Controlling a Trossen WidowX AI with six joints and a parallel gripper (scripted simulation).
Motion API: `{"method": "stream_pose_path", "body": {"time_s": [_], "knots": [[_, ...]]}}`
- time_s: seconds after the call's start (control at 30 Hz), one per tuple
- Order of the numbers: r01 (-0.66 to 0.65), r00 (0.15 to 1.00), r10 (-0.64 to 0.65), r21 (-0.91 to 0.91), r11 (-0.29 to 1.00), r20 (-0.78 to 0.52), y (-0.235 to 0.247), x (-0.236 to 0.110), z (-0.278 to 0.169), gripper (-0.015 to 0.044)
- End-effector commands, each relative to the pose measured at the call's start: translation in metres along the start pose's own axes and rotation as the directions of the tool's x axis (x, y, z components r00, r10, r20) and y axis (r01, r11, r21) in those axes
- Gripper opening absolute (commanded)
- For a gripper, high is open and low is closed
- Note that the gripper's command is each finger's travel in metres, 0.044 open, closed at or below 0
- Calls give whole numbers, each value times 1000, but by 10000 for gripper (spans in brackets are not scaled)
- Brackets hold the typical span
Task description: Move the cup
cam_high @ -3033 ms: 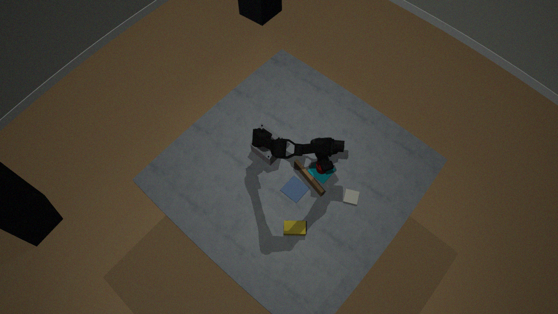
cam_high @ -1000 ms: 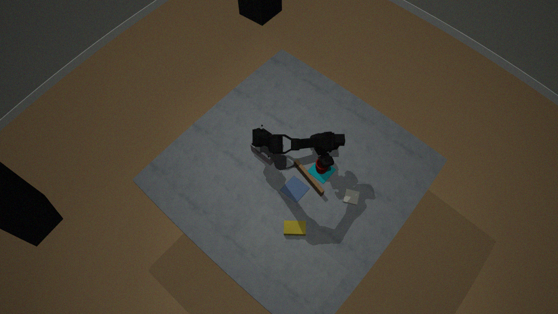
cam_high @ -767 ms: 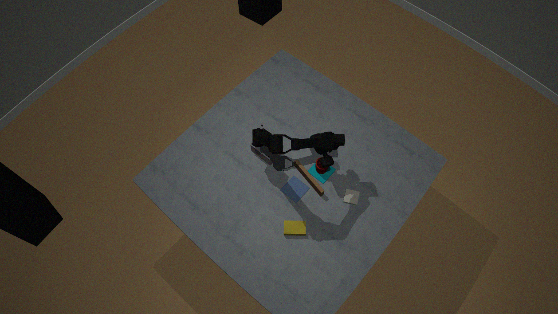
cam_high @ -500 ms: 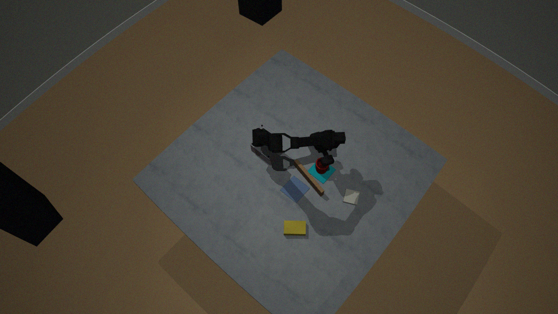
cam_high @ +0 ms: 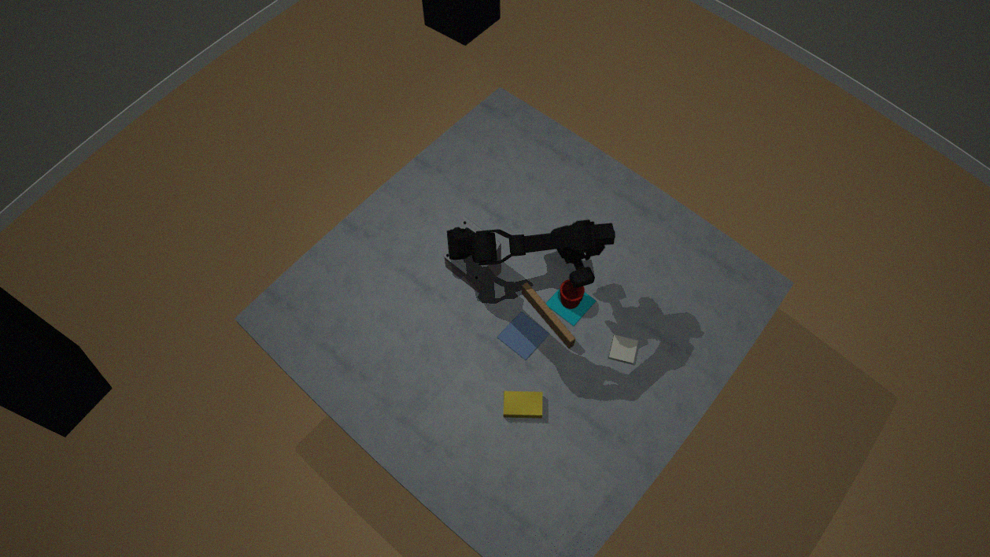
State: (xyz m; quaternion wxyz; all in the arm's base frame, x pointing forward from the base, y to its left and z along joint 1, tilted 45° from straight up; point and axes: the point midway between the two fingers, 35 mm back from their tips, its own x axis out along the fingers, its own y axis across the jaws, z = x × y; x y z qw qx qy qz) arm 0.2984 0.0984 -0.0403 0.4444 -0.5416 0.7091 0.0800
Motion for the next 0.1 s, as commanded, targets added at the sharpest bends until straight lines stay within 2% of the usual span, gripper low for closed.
{"method": "stream_pose_path", "body": {"time_s": [0.0,0.07], "knots": [[1,1000,-1,-1,1000,0,0,0,0,440],[1,1000,-1,-1,1000,0,0,0,0,440]]}}
